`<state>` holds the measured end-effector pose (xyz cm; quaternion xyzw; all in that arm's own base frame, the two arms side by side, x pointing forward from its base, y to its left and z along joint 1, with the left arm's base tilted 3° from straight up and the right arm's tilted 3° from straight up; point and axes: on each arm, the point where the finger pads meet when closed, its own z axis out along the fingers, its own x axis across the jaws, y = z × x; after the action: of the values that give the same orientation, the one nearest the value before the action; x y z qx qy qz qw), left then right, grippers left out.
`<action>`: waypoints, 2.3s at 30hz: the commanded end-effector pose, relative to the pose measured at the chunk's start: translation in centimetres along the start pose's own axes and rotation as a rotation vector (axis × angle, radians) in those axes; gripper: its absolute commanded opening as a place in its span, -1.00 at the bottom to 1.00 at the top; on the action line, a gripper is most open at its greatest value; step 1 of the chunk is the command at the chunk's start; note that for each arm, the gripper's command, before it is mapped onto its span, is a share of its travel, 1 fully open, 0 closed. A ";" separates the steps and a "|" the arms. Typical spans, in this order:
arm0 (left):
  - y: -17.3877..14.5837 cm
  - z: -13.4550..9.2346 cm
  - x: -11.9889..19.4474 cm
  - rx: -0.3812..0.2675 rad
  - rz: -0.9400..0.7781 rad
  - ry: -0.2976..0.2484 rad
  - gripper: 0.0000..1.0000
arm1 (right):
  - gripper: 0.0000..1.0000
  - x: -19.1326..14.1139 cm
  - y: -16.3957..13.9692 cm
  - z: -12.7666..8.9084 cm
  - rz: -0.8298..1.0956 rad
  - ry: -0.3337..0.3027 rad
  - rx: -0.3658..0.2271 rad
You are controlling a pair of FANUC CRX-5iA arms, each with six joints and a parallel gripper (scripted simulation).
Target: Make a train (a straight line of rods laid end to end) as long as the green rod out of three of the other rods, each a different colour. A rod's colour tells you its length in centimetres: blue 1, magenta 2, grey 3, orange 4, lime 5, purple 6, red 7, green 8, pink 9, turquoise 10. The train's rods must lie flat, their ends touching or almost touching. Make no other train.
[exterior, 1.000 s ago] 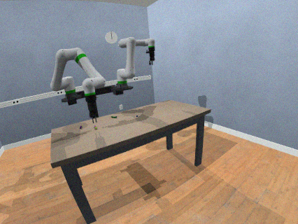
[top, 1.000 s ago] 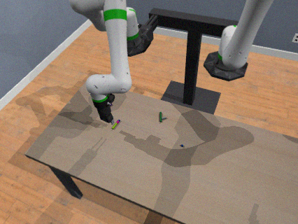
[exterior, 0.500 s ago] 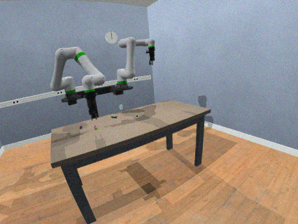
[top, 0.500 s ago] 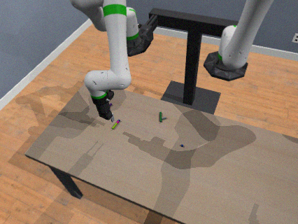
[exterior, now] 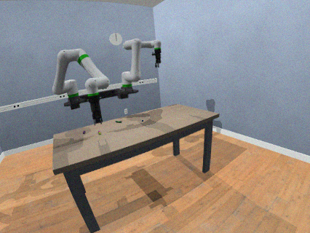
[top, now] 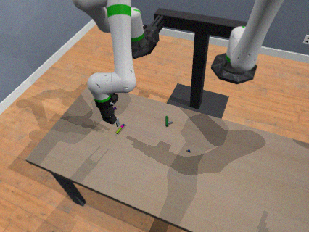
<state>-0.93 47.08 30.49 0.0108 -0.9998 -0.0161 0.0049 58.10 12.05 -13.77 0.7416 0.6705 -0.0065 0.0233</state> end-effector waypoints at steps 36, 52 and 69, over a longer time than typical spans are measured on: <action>0.0 -0.1 0.0 -0.002 0.000 0.000 1.00 | 1.00 0.0 0.1 -8.9 0.000 0.001 -0.002; 0.0 -0.1 0.0 -0.002 0.000 0.000 1.00 | 1.00 0.0 0.1 -8.9 0.000 0.001 -0.002; 0.0 -0.1 0.0 -0.002 0.000 0.000 1.00 | 1.00 0.0 0.1 -8.9 0.000 0.001 -0.002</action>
<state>-0.93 47.08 30.49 0.0108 -0.9998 -0.0161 0.0049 57.91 12.43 -5.00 0.7416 0.6705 -0.0065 0.0233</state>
